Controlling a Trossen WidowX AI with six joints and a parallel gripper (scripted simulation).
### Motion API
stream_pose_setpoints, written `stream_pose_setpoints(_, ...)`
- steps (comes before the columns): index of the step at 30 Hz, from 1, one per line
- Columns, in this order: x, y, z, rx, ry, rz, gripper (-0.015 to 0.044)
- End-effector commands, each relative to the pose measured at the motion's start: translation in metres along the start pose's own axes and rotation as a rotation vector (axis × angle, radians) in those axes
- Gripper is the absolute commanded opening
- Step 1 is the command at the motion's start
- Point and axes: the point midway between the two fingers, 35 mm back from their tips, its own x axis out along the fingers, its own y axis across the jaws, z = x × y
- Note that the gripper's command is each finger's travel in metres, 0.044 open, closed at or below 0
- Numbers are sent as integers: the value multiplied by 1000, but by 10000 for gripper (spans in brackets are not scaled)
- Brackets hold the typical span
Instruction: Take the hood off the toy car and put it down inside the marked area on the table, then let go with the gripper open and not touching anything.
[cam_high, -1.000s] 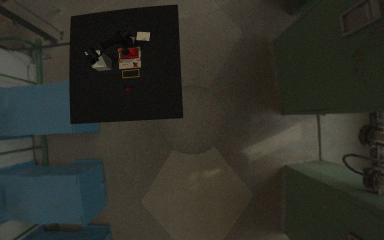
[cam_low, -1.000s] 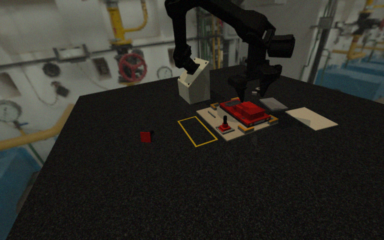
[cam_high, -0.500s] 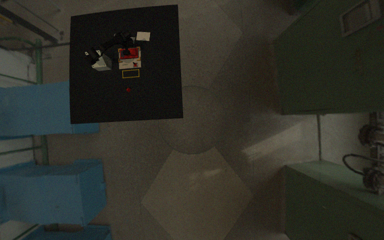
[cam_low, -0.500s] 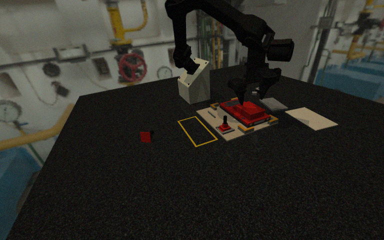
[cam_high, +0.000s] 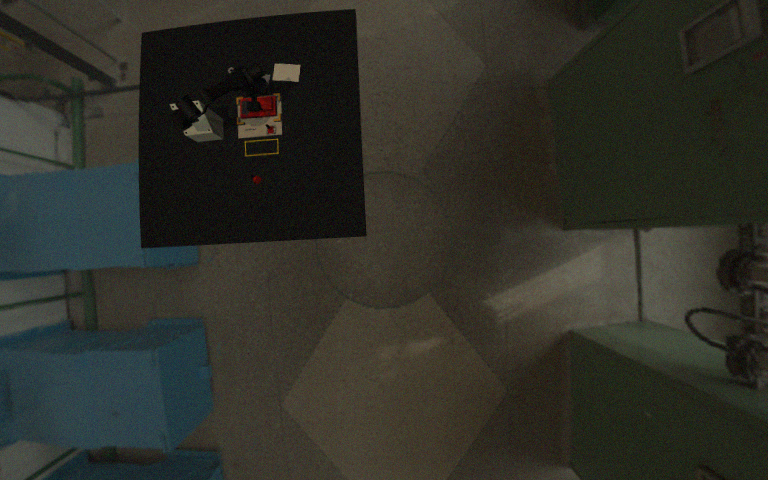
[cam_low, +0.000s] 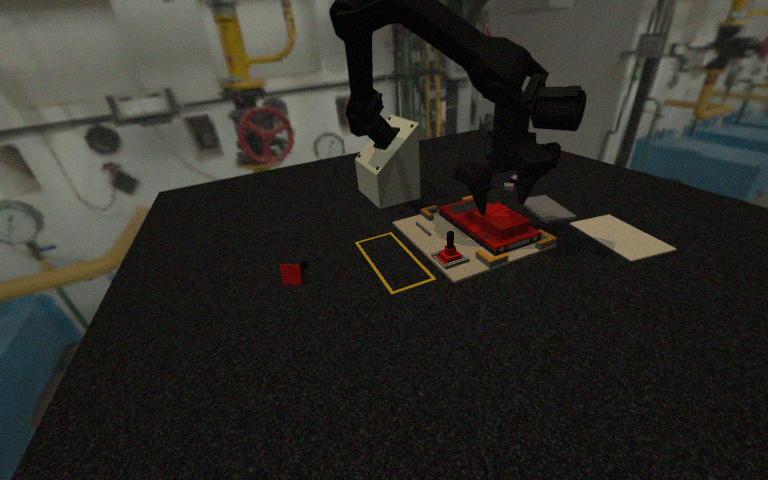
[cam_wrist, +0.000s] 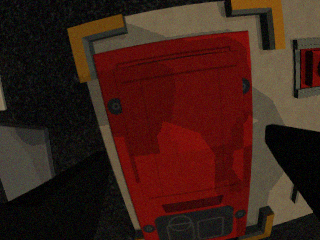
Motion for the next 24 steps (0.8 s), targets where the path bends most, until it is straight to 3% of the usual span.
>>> stream_pose_setpoints(1, 5, -1, -2, -7, 2, -6, 440)
stream_pose_setpoints(24, 15, -2, -3, -7, 2, -6, 440)
